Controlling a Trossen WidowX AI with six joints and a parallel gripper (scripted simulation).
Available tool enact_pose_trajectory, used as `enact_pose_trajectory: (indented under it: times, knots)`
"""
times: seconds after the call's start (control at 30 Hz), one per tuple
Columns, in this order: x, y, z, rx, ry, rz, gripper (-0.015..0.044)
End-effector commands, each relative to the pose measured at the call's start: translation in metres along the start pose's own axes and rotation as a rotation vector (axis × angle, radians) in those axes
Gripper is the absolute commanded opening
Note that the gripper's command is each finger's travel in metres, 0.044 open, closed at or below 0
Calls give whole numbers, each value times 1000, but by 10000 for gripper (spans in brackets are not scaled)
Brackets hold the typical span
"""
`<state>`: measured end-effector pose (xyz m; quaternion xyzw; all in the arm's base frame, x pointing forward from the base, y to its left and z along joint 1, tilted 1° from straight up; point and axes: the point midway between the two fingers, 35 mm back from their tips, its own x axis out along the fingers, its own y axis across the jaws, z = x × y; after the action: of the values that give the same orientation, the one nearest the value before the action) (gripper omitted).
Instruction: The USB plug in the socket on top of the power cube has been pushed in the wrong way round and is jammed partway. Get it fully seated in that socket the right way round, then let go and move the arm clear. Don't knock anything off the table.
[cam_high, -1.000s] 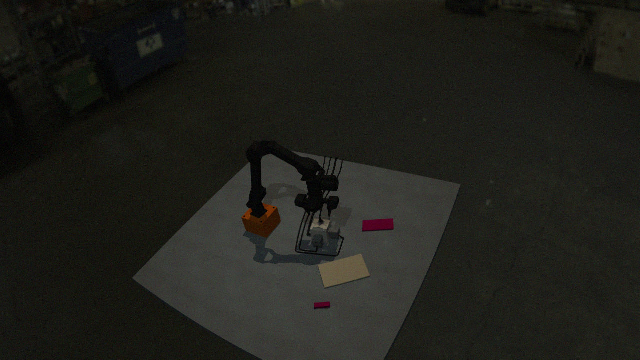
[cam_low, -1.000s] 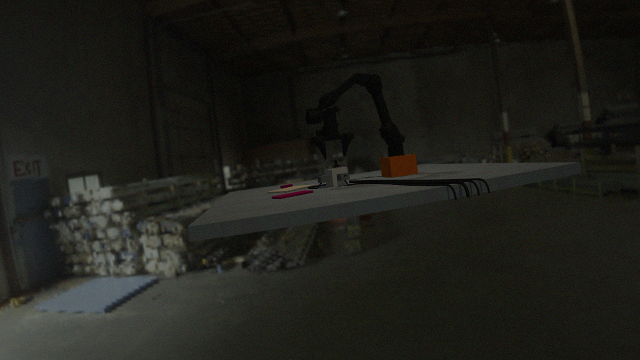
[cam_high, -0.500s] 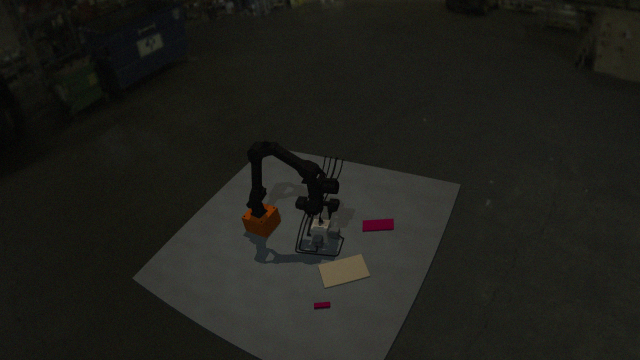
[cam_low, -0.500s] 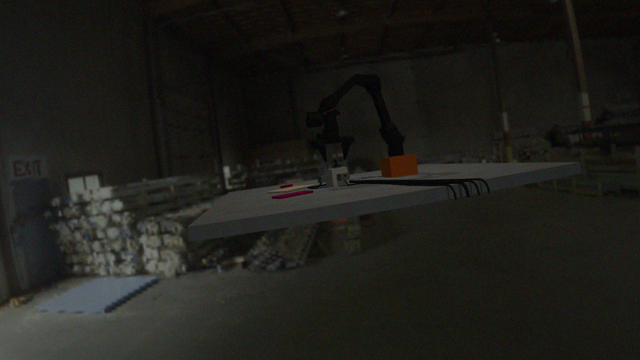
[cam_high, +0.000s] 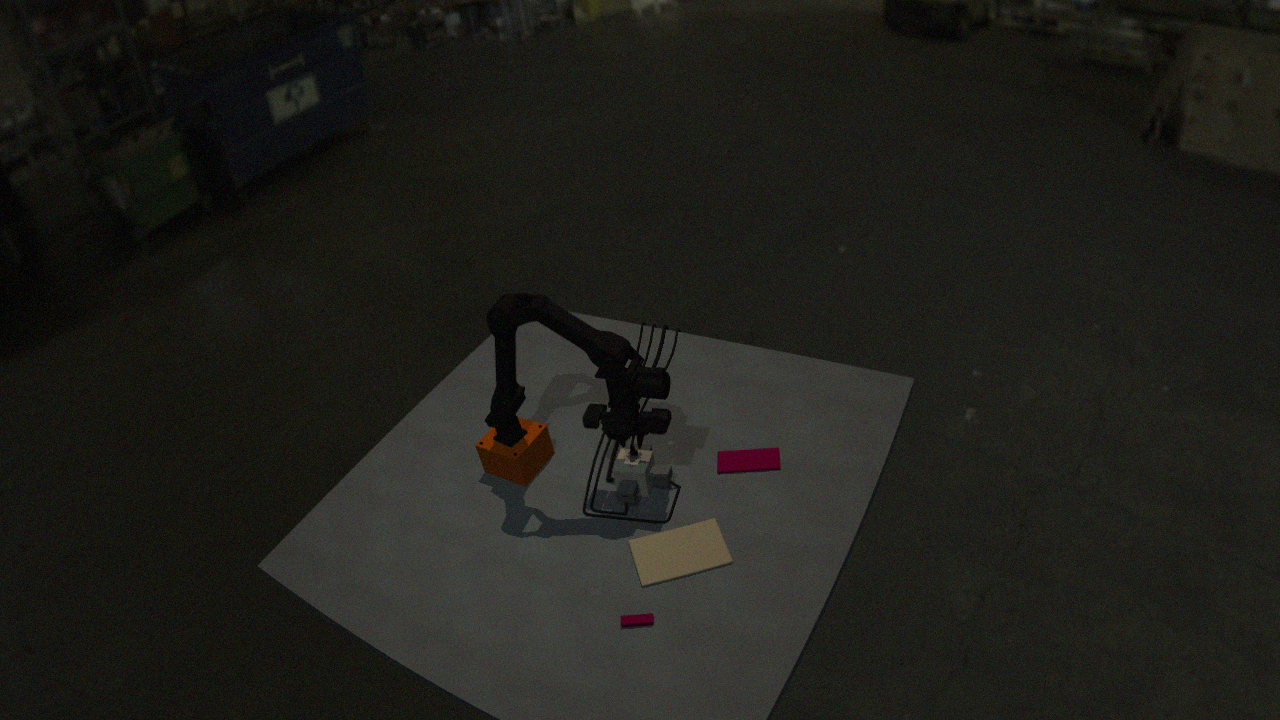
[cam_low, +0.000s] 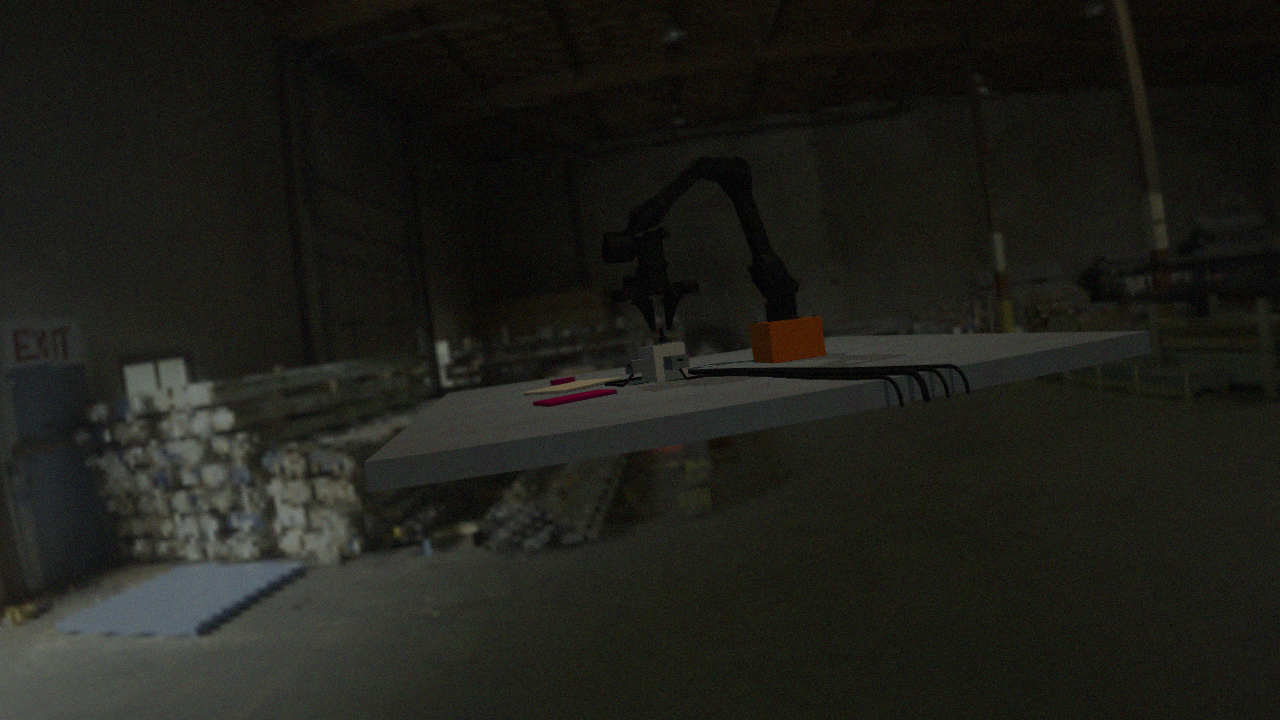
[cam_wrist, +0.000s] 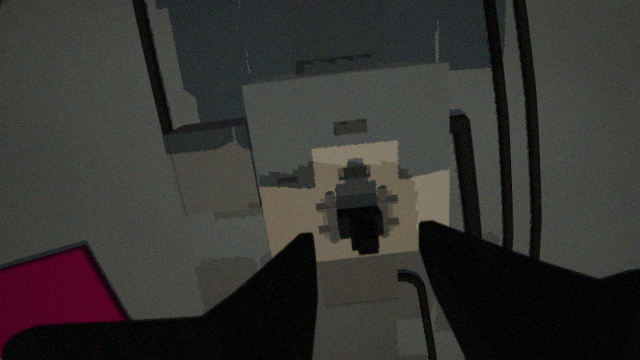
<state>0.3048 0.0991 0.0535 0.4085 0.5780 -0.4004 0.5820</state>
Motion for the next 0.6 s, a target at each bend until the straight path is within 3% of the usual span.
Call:
enact_pose_trajectory:
  times: [0.0,0.07,0.57]
  knots:
    - [0,0,0,0,0,1,46]
    - [0,0,0,0,0,1,0]
    - [0,0,0,0,0,1,0]
